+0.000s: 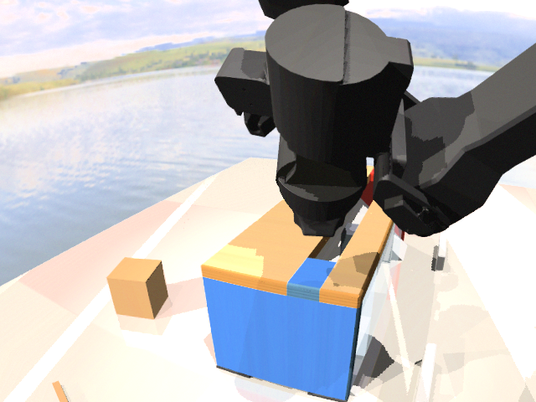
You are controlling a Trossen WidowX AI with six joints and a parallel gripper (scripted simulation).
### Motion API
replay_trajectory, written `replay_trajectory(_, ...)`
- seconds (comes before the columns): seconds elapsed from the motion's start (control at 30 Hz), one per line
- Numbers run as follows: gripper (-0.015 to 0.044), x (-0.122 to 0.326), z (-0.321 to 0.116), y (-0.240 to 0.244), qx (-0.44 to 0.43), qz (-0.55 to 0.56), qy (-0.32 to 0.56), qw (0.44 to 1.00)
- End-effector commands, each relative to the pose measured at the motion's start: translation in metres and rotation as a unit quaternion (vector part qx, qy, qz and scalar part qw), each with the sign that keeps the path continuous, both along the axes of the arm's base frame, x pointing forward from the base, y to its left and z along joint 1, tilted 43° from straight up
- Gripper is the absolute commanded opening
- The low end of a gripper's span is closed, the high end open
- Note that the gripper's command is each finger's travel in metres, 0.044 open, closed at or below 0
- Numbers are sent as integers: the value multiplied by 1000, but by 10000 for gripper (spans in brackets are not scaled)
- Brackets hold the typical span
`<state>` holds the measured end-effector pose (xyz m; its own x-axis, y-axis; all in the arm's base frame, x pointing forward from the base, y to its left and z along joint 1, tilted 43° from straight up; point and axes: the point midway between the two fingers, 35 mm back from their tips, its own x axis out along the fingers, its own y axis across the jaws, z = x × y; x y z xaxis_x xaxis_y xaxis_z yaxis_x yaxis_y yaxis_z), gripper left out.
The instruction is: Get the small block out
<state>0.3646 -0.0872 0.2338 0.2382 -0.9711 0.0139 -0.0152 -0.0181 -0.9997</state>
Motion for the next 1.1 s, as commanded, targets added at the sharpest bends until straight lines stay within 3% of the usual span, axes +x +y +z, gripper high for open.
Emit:
replay_trajectory(0.0,400,2,0,0,-2,4,6,1000)
replay_trajectory(0.23,400,67,-34,-13,-27,181,242,953)
replay_trajectory(0.47,400,71,-113,-10,93,364,451,810)
replay_trajectory(0.8,400,31,-151,12,257,481,506,668)
replay_trajectory(1.07,400,-15,-155,36,395,527,506,558)
